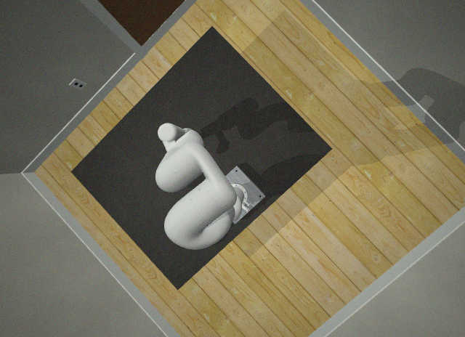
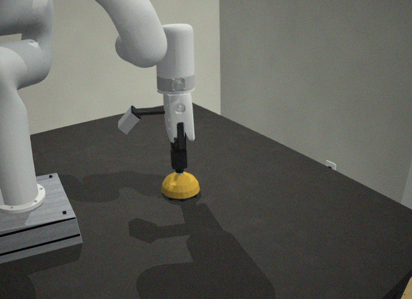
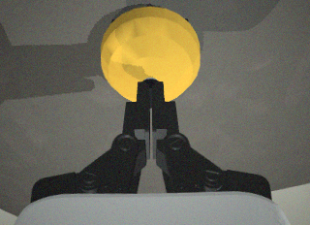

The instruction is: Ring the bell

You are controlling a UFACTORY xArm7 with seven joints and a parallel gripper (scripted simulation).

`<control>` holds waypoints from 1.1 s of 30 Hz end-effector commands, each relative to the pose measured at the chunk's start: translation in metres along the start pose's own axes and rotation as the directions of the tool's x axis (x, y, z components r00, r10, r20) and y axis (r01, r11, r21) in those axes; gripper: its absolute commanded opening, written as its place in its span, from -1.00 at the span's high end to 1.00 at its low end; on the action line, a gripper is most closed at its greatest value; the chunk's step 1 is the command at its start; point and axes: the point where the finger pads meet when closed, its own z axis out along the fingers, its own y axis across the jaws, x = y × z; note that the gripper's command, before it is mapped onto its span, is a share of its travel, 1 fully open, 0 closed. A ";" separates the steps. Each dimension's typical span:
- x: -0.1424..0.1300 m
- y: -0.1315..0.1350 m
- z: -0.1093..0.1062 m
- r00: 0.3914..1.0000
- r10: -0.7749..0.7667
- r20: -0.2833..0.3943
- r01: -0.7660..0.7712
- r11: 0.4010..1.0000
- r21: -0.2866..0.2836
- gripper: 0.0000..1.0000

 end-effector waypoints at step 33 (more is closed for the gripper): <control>0.001 0.000 -0.060 1.000 0.001 -0.004 -0.001 1.000 -0.001 1.00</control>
